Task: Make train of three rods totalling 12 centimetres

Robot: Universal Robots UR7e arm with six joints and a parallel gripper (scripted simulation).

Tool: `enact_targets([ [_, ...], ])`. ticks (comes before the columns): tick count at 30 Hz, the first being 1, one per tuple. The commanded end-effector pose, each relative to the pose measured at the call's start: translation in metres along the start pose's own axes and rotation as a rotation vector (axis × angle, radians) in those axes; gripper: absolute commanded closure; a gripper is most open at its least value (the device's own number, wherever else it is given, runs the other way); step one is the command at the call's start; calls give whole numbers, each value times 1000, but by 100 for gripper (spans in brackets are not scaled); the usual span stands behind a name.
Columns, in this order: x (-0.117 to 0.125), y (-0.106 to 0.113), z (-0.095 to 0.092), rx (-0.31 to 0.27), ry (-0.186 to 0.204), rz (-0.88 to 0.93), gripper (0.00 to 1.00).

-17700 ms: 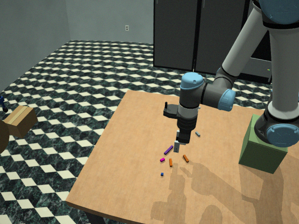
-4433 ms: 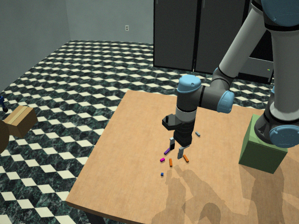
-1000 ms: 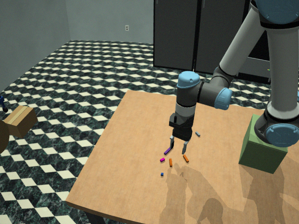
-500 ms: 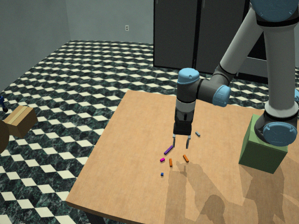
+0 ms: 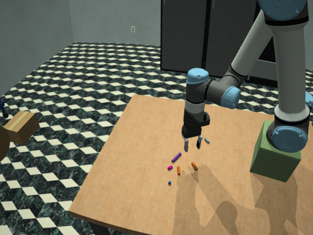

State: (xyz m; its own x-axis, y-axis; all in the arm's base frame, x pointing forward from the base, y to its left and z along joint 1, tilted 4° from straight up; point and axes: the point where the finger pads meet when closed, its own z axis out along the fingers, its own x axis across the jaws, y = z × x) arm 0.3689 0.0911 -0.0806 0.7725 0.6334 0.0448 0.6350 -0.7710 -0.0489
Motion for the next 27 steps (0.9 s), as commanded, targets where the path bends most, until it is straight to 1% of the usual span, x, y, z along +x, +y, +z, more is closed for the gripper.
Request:
enact_targets([
  [1, -9, 9, 0, -1, 1, -168, 0],
  [2, -11, 11, 0, -1, 1, -200, 0],
  [4, -11, 11, 0, -1, 1, -200, 0],
  [11, -25, 25, 0, -1, 1, -444, 0],
  [19, -38, 39, 0, -1, 1, -680, 0],
  [21, -38, 39, 0, -1, 1, -680, 0],
  [27, -45, 48, 0, -1, 1, -819, 0],
])
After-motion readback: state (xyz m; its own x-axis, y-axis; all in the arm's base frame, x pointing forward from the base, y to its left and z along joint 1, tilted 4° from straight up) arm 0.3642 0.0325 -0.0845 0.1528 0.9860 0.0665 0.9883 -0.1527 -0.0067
